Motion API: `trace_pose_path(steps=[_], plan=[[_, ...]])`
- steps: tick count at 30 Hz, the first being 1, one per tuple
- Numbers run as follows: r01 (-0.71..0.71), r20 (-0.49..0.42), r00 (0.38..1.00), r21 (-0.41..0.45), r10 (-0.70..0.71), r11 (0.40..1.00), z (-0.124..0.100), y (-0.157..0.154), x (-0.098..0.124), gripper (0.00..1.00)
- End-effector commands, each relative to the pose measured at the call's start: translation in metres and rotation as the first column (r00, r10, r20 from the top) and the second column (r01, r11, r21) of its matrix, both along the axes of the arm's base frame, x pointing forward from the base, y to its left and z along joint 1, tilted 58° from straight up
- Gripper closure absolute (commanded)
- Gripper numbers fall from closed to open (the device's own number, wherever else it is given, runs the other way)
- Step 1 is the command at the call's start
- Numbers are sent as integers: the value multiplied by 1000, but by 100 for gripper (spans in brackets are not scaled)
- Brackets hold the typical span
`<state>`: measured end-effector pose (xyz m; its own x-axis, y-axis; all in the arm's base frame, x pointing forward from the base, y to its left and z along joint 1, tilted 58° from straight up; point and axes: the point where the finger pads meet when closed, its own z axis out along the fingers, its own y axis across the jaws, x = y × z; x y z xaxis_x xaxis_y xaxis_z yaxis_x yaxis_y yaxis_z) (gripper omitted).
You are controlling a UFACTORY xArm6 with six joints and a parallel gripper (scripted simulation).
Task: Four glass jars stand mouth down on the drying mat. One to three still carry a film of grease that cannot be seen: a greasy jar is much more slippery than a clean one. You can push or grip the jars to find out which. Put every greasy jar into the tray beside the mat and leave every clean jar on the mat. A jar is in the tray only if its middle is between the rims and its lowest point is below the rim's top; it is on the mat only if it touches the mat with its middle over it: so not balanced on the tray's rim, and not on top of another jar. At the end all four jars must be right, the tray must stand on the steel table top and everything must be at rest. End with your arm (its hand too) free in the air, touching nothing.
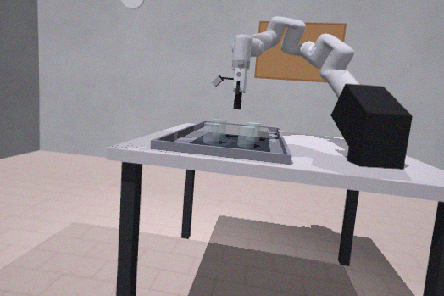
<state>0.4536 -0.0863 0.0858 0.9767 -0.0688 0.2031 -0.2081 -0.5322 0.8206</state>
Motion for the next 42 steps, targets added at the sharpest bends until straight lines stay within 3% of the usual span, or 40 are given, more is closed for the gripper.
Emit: trace_pose_path(steps=[1,8,13,31,42], plan=[[0,1,1000,-1,0,1000,-27,18,11,100],[0,1,1000,-1,0,1000,-74,49,25,100],[0,1,1000,-1,0,1000,-87,58,29,100],[0,1,1000,-1,0,1000,-128,-7,33,100],[0,1,1000,-1,0,1000,-128,-7,33,100]])
